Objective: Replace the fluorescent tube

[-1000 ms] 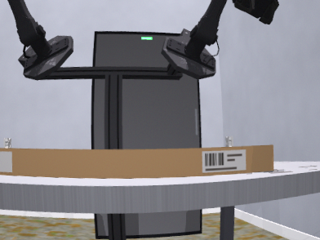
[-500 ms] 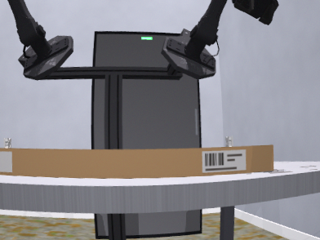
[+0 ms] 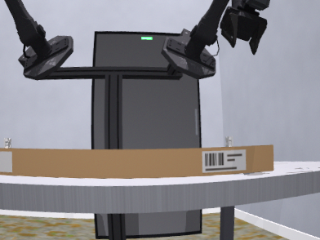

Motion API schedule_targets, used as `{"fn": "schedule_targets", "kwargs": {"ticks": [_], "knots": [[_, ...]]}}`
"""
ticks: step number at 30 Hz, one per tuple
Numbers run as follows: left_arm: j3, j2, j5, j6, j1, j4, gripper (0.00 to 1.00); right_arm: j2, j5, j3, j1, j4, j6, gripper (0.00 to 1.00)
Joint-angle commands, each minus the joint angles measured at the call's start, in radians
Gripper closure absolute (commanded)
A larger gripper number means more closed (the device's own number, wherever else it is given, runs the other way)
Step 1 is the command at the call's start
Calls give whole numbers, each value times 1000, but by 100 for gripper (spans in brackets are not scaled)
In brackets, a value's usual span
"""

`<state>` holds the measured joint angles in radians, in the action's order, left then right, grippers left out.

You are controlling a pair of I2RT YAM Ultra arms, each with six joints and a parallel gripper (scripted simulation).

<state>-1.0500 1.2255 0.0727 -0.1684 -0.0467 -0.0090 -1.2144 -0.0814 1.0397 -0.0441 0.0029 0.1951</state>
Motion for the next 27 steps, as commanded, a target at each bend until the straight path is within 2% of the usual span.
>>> {"fn": "schedule_targets", "kwargs": {"ticks": [1, 6, 8, 11, 16, 18, 19, 23, 24, 27], "knots": [[-38, 20, 41, -101, -24, -10, 51, -38, -40, 27, -24, 20, 111, 51], [-51, 155, 118, -245, -72, 17, 51, -173, -121, 26, -68, 32, 280, 51], [-42, 205, 138, -308, -88, -16, 51, -216, -142, -27, -83, 7, 352, 51], [-57, 289, 181, -395, -117, -15, 51, -307, -193, 21, -113, 32, 448, 51], [-65, 435, 256, -542, -165, -25, 51, -445, -268, -35, -155, 21, 619, 51], [-65, 435, 256, -542, -165, -25, 51, -445, -268, -35, -155, 21, 619, 51], [-77, 468, 282, -570, -179, -25, 51, -497, -300, 20, -171, 40, 653, 51], [-80, 585, 332, -687, -214, -10, 51, -607, -359, 14, -205, 38, 790, 51], [-48, 608, 340, -725, -222, -44, 51, -627, -367, -29, -211, 12, 827, 51], [-84, 685, 381, -796, -249, -32, 51, -708, -413, 0, -237, 38, 911, 51]]}}
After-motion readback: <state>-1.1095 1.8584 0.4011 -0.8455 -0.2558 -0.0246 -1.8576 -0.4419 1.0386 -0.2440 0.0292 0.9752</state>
